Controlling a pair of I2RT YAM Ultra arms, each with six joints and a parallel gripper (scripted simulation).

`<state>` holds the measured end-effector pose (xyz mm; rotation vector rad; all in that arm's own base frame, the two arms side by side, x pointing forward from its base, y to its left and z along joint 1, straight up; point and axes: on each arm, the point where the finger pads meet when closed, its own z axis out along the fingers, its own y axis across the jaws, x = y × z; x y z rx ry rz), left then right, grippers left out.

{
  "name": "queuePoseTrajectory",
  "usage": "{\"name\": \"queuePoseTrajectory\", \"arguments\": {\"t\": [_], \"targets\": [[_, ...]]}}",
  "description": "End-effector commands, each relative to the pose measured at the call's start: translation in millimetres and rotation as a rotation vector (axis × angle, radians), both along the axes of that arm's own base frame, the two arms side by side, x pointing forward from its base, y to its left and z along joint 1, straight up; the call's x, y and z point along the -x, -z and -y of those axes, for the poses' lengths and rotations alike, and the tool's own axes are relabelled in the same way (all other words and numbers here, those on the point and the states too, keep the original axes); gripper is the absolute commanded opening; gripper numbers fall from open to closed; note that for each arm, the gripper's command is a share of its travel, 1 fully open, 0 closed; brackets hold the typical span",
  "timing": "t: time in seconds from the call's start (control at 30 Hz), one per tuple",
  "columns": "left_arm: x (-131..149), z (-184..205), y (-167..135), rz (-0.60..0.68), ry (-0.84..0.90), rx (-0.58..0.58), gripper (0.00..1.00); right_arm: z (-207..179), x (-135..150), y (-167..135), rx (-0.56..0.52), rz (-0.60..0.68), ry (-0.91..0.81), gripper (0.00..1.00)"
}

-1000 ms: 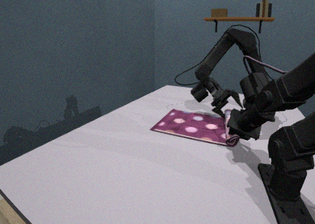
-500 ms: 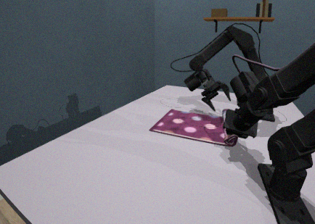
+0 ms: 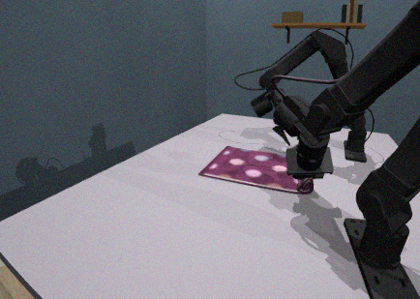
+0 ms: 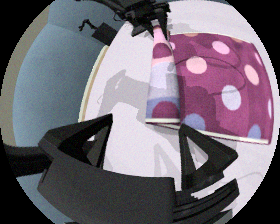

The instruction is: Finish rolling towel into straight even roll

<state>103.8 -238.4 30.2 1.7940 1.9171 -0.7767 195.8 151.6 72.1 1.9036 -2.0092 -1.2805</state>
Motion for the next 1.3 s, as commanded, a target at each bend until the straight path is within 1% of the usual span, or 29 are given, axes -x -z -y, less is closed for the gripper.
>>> {"name": "queuePoseTrajectory", "arguments": {"t": [0.0,0.07,0.33,0.47,0.57,0.63,0.73,0.8,0.97,1.27], "targets": [[15,-2,-2,-0.188,0.067,-0.016,0.21,-9,1,-5,-0.058,0.205,-0.003,0.9],[15,-2,-2,-0.188,0.067,-0.016,0.21,-9,1,-5,-0.058,0.205,-0.003,0.9],[15,-2,-5,-0.421,0.067,-0.027,0.21,-20,18,-7,-0.149,0.599,0.007,0.93],[15,-2,-6,-0.517,0.067,-0.031,0.21,-26,26,-8,-0.191,0.777,0.012,0.94],[15,-2,-6,-0.576,0.067,-0.033,0.21,-29,31,-8,-0.215,0.882,0.015,0.96],[15,-2,-6,-0.576,0.067,-0.033,0.21,-29,31,-8,-0.215,0.882,0.015,0.96],[15,-2,-7,-0.621,0.067,-0.035,0.21,-31,34,-9,-0.231,0.953,0.017,0.97],[15,-2,-7,-0.643,0.067,-0.036,0.21,-31,36,-9,-0.237,0.976,0.018,0.97],[15,-2,-7,-0.66,0.067,-0.037,0.21,-31,35,-9,-0.239,0.978,0.015,0.98],[15,-2,4,-0.66,0.067,-0.037,0.21,-34,25,-13,-0.275,0.969,-0.053,0.98]]}}
